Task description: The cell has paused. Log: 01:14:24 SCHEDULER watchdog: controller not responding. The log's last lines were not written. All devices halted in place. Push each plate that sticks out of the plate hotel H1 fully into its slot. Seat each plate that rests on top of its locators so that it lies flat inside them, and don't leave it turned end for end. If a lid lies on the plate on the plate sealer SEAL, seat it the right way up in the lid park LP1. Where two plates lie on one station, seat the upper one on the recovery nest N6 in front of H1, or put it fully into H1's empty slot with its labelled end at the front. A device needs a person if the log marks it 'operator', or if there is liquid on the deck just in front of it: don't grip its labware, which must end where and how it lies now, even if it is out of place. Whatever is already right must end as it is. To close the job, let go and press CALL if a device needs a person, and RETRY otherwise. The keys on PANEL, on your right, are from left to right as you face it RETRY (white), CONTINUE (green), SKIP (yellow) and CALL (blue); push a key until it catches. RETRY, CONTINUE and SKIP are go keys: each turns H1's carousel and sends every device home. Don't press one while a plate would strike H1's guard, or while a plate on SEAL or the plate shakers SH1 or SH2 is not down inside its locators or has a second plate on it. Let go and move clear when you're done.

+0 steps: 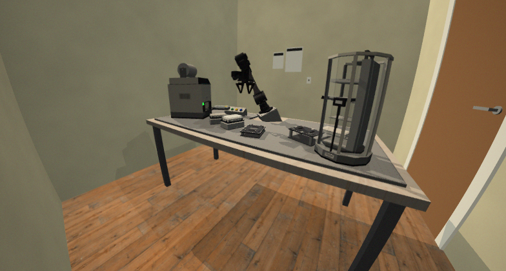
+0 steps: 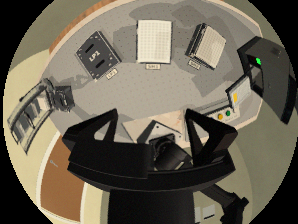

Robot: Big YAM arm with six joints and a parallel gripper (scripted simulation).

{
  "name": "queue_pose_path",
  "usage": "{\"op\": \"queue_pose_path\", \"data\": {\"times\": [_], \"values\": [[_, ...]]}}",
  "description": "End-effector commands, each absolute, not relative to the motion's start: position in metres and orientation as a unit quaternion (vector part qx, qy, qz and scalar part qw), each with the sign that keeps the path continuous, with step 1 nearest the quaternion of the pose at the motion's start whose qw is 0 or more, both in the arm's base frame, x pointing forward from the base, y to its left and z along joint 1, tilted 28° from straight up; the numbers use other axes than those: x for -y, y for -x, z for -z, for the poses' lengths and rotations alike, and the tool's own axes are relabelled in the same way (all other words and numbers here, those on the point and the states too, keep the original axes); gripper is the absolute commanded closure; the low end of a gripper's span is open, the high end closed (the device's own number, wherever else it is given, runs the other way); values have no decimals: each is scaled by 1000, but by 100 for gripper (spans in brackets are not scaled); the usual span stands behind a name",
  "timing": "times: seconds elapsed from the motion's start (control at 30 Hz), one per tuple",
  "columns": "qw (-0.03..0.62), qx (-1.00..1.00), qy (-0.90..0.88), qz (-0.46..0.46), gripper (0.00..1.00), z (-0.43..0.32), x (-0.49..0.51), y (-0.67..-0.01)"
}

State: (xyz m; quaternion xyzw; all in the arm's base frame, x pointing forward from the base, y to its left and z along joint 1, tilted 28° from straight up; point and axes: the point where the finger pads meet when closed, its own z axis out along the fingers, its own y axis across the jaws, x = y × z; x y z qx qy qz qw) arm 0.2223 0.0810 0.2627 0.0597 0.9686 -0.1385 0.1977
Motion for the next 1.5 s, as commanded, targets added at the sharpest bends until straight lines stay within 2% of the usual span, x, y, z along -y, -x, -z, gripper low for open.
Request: {"op": "queue_pose_path", "data": {"times": [0.0,0.7,1.07,1.47], "values": [[227,-964,-86,110,0,-294,-77,-237],[232,-962,-85,120,0,-322,-20,-256],[253,-934,-237,85,0,-333,11,-253],[251,-936,-228,94,0,-342,43,-254]]}}
